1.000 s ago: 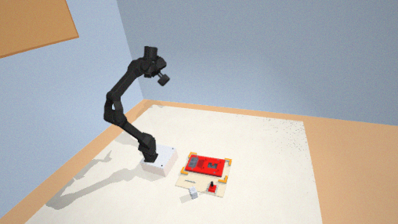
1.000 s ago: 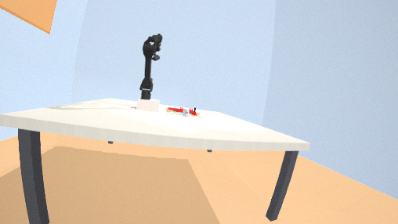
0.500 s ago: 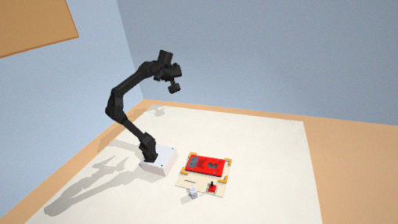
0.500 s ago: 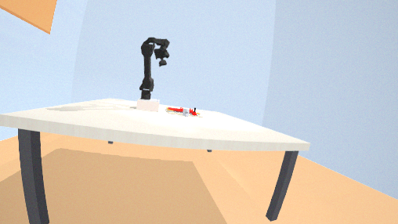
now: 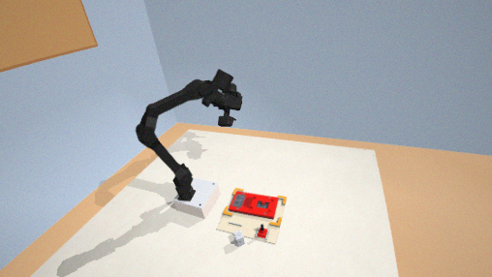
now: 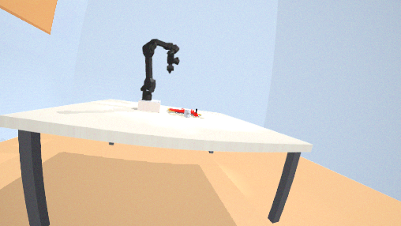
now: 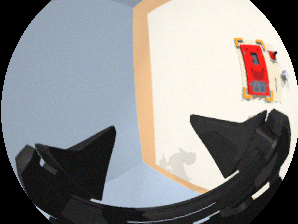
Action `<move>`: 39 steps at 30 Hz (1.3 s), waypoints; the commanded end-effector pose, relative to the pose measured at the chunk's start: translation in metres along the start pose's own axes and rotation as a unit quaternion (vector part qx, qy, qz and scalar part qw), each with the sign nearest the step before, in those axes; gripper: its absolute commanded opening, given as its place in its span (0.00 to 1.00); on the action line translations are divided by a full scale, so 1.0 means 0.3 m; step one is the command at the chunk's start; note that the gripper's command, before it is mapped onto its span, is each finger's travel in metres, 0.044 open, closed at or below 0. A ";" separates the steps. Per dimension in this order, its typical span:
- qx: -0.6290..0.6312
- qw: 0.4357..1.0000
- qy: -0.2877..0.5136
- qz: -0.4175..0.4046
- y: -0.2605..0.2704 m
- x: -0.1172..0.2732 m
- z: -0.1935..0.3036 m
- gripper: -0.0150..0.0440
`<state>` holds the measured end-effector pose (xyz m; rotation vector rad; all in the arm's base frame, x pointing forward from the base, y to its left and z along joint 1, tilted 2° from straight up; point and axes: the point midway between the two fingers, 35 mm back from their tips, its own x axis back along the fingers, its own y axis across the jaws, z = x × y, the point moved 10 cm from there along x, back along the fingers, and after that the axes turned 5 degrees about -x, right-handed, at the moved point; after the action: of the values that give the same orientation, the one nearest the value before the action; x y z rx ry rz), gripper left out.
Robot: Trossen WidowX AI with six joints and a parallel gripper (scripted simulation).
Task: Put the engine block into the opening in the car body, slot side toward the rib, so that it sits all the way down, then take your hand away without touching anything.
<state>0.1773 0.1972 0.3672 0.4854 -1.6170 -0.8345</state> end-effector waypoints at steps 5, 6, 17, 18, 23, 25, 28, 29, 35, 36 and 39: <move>-0.115 0.991 -0.054 0.044 -0.076 -0.016 -0.119 1.00; -0.130 0.988 -0.061 0.049 -0.087 -0.017 -0.134 1.00; -0.280 0.946 -0.132 0.095 -0.216 -0.010 -0.283 1.00; -0.295 0.940 -0.139 0.099 -0.229 -0.008 -0.296 1.00; -0.366 0.907 -0.171 0.117 -0.300 0.005 -0.358 1.00; -0.393 0.892 -0.184 0.123 -0.329 0.012 -0.381 1.00; -0.432 0.869 -0.201 0.131 -0.376 0.024 -0.414 1.00; -0.443 0.863 -0.205 0.133 -0.390 0.027 -0.423 1.00; -0.494 0.828 -0.225 0.141 -0.466 0.049 -0.467 1.00; -0.501 0.823 -0.228 0.142 -0.475 0.051 -0.472 1.00; -0.528 0.802 -0.239 0.146 -0.514 0.068 -0.490 1.00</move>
<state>0.2926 0.0557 0.2784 -0.7434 -1.3479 -1.4819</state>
